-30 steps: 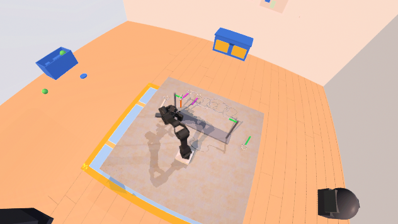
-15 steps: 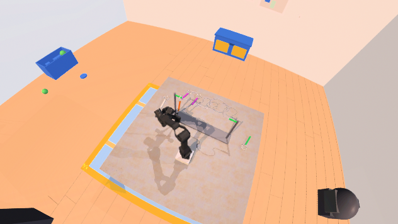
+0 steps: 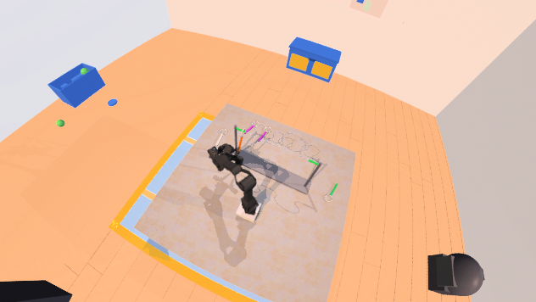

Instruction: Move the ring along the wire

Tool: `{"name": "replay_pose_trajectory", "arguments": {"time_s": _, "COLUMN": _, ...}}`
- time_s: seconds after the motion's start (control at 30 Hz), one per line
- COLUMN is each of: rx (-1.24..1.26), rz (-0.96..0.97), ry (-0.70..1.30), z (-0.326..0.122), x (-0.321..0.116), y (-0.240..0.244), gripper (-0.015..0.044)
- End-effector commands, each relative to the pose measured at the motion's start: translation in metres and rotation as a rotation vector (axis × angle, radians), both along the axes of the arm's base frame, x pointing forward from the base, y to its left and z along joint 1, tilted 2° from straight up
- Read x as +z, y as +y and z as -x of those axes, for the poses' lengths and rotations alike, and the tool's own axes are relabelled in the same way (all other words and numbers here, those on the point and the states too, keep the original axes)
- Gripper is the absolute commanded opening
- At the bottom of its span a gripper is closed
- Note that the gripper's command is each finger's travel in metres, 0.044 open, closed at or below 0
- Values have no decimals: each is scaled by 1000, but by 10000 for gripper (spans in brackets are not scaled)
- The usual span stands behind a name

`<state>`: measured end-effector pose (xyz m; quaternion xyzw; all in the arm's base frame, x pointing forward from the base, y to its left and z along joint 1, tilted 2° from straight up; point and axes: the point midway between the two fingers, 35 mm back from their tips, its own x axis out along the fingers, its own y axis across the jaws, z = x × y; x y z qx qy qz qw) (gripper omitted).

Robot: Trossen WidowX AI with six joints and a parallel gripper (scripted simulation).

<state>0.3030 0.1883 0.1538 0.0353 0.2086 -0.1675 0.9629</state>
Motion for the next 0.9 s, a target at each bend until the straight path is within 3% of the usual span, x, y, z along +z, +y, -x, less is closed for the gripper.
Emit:
{"name": "replay_pose_trajectory", "arguments": {"time_s": 0.0, "rx": -4, "rz": -3, "ry": -5, "z": 0, "x": 1, "y": 0, "gripper": 160}}
{"name": "replay_pose_trajectory", "arguments": {"time_s": 0.2, "rx": -4, "rz": -3, "ry": -5, "z": 0, "x": 1, "y": 0, "gripper": 160}}
{"name": "replay_pose_trajectory", "arguments": {"time_s": 0.4, "rx": 1, "rz": 0, "ry": 1, "z": 41, "x": 20, "y": 14, "gripper": 318}}
{"name": "replay_pose_trajectory", "arguments": {"time_s": 0.57, "rx": 1, "rz": 0, "ry": -1, "z": 43, "x": 21, "y": 14, "gripper": 440}}
{"name": "replay_pose_trajectory", "arguments": {"time_s": 0.87, "rx": 1, "rz": 0, "ry": -1, "z": 43, "x": 21, "y": 14, "gripper": 440}}
